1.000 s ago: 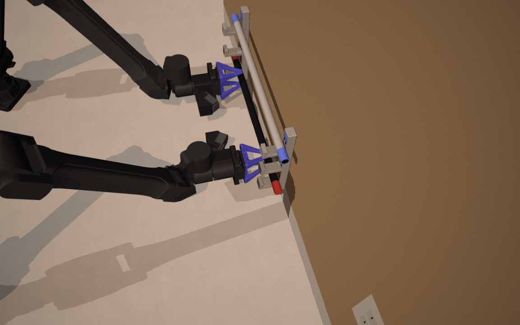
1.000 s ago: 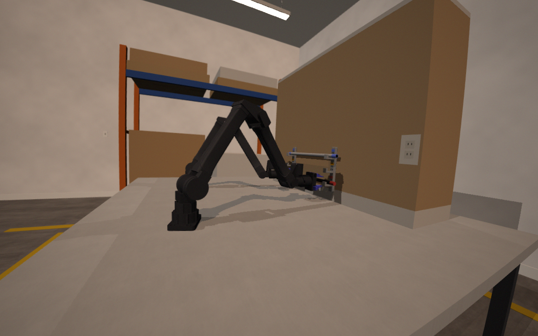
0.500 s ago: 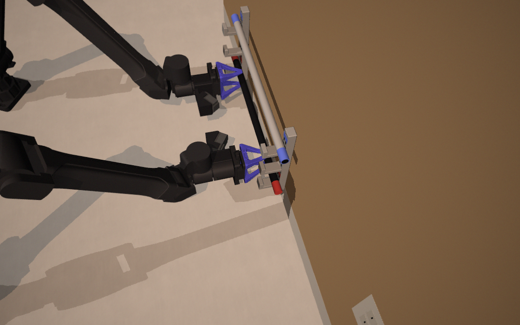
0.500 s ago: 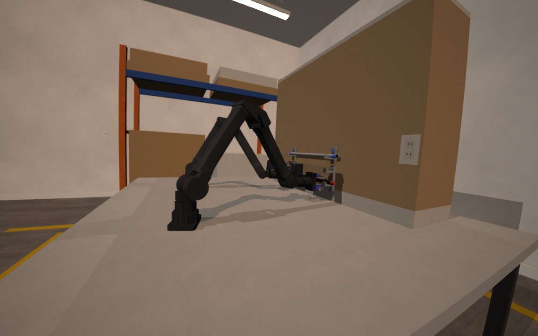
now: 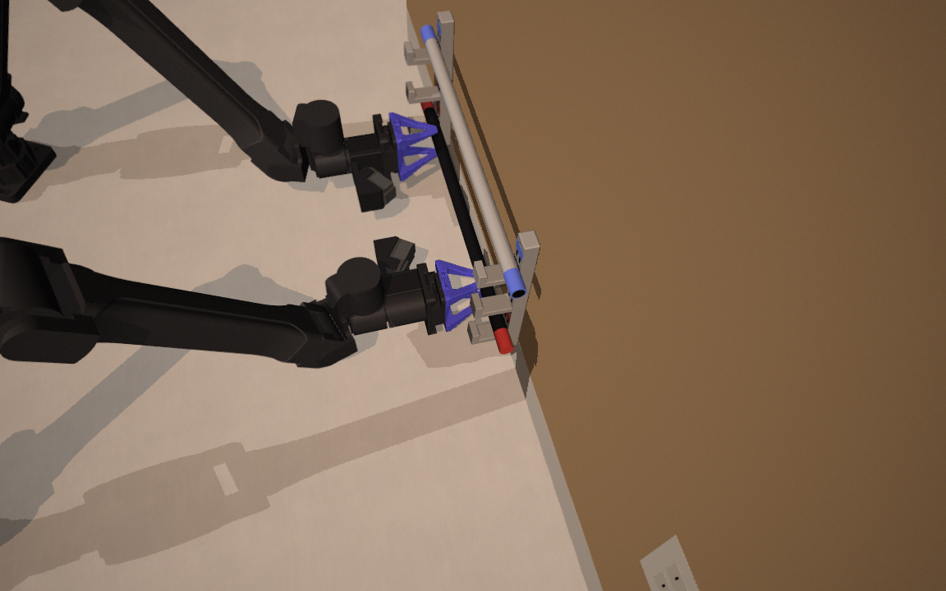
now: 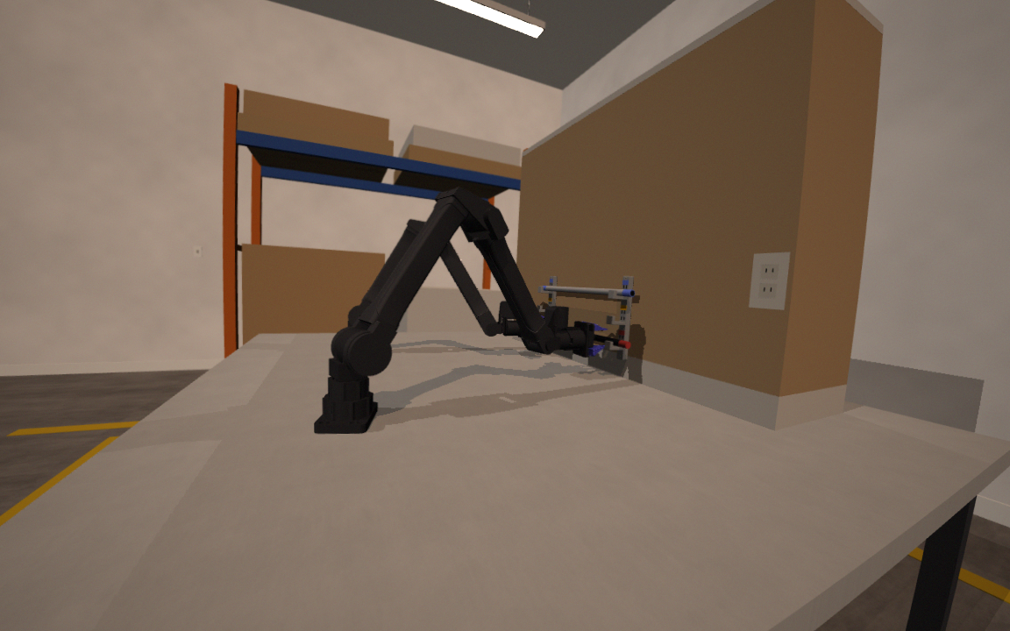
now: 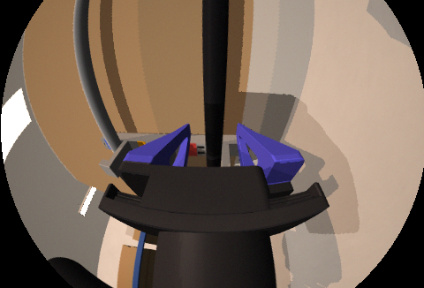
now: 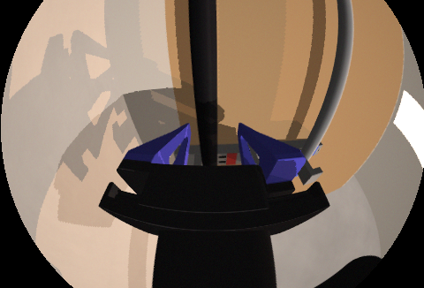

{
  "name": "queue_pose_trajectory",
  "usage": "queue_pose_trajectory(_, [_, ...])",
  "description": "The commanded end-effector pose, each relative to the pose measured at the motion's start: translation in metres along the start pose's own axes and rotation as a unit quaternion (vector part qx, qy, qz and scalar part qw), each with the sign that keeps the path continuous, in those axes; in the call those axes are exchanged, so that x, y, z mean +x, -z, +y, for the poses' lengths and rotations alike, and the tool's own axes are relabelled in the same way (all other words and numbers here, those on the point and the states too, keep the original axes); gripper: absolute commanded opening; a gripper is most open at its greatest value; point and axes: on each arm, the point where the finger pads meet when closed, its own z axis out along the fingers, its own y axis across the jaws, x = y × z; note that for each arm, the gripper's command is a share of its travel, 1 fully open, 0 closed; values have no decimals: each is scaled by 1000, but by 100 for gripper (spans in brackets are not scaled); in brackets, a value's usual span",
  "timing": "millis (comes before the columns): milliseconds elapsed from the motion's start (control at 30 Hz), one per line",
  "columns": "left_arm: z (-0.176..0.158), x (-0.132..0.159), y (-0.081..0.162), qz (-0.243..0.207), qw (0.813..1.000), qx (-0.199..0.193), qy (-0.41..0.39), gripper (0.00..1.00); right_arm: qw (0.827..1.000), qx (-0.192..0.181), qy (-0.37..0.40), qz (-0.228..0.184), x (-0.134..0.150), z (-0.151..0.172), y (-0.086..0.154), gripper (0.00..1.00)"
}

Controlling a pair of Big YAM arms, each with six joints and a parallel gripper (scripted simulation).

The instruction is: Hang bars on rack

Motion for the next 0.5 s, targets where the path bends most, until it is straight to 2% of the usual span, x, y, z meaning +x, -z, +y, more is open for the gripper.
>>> queue_pose_trajectory(0, [26,1,-1,2,1000,-27,3,53,999,35,-6,3,2,-34,-2,54])
queue_pose_trajectory(467, [26,-1,15,1,1000,-24,0,53,1000,28,-3,1,2,-30,15,54])
